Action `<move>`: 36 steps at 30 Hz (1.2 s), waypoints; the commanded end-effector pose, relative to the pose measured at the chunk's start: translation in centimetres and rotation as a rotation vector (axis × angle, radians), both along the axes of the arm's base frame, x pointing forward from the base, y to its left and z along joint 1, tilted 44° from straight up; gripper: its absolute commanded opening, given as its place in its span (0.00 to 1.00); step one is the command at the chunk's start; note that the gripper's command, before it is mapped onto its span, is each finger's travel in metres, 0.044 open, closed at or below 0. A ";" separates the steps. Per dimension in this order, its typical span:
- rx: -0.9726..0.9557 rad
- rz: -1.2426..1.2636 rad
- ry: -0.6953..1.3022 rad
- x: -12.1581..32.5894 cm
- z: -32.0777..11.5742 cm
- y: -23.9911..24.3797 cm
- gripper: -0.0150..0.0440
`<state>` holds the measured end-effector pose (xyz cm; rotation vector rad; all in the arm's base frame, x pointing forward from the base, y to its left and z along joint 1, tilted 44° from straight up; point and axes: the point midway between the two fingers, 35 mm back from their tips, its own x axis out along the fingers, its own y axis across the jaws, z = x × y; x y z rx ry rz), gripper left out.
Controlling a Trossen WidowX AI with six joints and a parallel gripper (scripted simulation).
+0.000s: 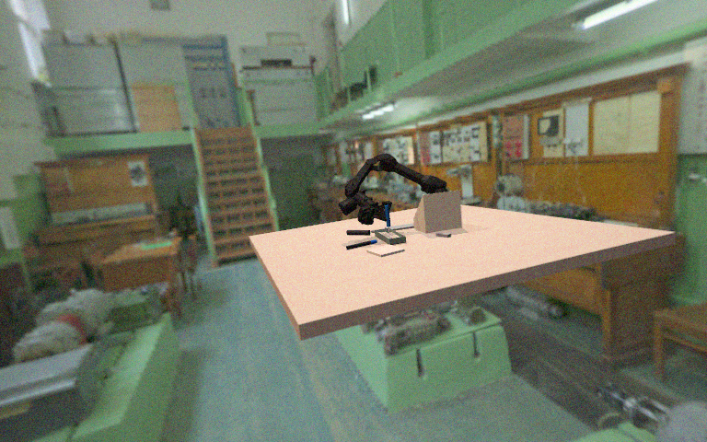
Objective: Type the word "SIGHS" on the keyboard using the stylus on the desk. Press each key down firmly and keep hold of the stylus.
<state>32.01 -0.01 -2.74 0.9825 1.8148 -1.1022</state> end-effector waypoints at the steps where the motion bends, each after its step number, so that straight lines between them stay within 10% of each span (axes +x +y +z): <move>1: -0.001 0.006 -0.002 0.1 -0.1 -0.1 0.39; 36: -0.002 0.006 -0.002 0.0 -1.1 -1.1 0.39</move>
